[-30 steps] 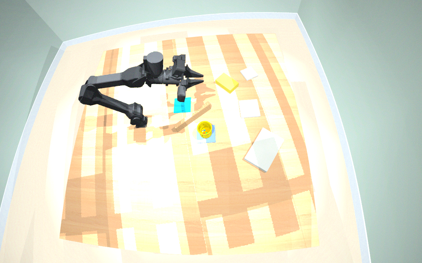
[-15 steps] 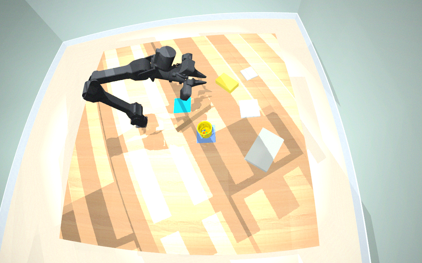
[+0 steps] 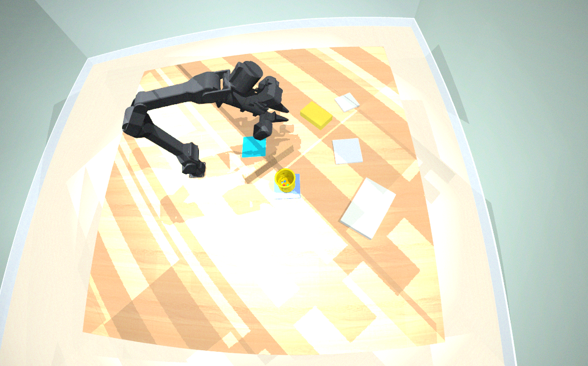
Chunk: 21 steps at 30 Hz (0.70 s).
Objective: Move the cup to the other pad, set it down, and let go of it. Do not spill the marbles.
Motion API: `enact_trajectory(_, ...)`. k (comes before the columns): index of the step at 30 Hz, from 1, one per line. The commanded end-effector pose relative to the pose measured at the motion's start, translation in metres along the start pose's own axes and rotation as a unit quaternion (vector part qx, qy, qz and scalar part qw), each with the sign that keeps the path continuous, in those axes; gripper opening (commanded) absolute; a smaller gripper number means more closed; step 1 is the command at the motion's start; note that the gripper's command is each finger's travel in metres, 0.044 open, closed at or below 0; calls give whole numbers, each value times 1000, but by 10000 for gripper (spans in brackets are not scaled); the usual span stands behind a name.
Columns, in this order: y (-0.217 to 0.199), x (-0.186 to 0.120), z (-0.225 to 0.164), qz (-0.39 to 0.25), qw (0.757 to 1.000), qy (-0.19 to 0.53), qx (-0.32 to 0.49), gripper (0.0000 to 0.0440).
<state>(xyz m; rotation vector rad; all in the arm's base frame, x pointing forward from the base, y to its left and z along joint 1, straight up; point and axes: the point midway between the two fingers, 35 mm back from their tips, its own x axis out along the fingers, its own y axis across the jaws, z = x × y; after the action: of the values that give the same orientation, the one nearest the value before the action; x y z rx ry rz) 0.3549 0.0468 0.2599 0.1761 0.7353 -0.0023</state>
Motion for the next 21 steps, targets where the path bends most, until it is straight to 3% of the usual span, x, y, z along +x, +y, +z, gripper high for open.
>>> enact_trajectory(1, -1, 4, -1, -9, 1000, 19, 1, 124)
enact_trajectory(21, -22, 23, -22, -60, 984, 162, -31, 129)
